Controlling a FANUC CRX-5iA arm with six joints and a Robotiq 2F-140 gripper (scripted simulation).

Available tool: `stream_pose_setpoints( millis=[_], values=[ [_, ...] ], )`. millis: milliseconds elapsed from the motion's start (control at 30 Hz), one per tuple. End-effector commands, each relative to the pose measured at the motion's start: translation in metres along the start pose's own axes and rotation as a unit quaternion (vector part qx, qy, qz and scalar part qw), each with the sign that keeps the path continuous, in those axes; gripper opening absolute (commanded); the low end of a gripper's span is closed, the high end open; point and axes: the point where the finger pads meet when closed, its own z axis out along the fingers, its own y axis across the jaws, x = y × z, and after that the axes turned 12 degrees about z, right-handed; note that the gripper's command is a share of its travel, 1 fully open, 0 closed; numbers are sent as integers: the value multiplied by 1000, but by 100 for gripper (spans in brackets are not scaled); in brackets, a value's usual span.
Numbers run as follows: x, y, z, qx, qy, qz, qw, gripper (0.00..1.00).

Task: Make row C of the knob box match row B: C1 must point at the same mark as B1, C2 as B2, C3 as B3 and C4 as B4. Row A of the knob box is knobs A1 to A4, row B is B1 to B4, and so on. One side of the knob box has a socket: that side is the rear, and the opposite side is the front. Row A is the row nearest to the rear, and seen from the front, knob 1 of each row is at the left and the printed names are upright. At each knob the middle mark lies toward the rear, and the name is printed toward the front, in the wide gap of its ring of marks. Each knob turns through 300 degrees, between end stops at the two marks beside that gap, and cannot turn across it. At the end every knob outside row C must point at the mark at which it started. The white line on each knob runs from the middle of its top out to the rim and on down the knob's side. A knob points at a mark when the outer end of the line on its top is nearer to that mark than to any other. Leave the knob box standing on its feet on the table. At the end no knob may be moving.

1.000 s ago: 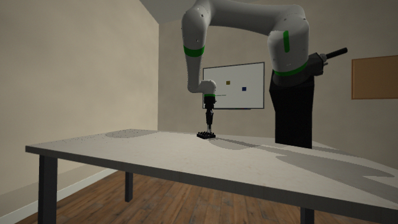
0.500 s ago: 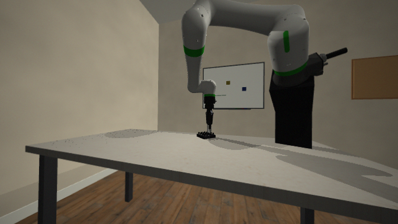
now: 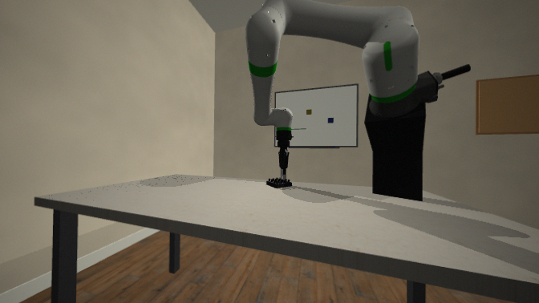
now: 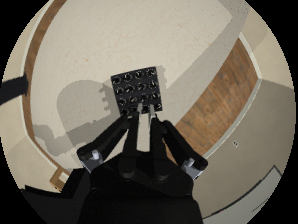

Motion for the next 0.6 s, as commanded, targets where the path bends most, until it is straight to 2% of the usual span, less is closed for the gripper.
stream_pose_setpoints(
  millis=[0, 567],
  values=[
    [0, 0, 0, 0, 0, 0, 1000, 12],
    [0, 0, -32, 0, 0, 0, 1000, 12]
  ],
)
